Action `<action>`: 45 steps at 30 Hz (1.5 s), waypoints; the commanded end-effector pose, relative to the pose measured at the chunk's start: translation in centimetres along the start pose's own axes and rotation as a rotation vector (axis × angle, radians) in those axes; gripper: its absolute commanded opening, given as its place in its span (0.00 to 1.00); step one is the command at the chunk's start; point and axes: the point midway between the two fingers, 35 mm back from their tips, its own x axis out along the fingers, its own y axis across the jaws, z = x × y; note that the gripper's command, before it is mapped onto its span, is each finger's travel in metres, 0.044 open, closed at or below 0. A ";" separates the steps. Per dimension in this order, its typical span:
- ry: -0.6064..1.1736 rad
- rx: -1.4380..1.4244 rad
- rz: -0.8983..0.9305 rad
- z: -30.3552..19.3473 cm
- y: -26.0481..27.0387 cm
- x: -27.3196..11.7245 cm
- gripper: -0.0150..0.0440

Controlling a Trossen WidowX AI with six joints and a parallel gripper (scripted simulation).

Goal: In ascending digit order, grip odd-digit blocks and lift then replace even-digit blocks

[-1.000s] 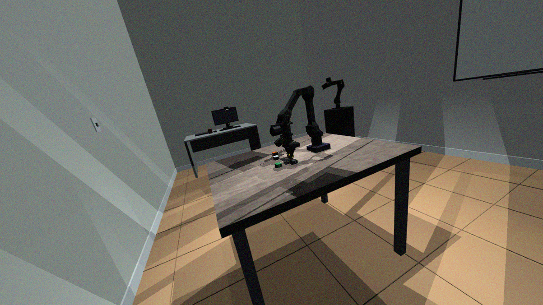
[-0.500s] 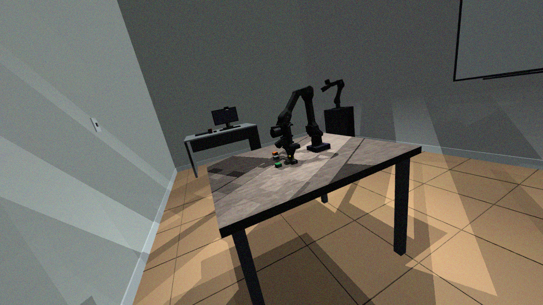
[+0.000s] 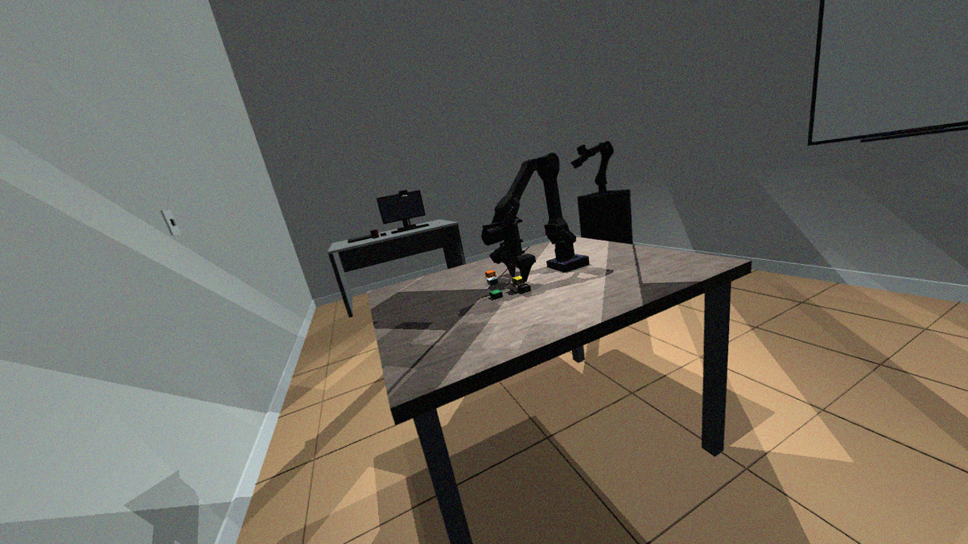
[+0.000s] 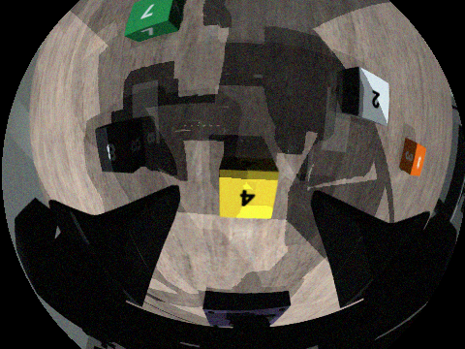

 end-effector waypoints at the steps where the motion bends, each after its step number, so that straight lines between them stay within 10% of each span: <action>1: -0.019 -0.002 -0.002 0.3 0.0 -2.8 0.93; 4: -0.019 -0.002 -0.002 0.3 0.0 -3.1 0.93; 15: -0.019 -0.002 -0.001 0.1 0.0 -11.2 0.46; 38: -0.028 -0.001 0.004 11.3 6.2 -11.6 0.46; 45: -0.028 -0.001 0.004 11.6 6.3 -4.4 0.77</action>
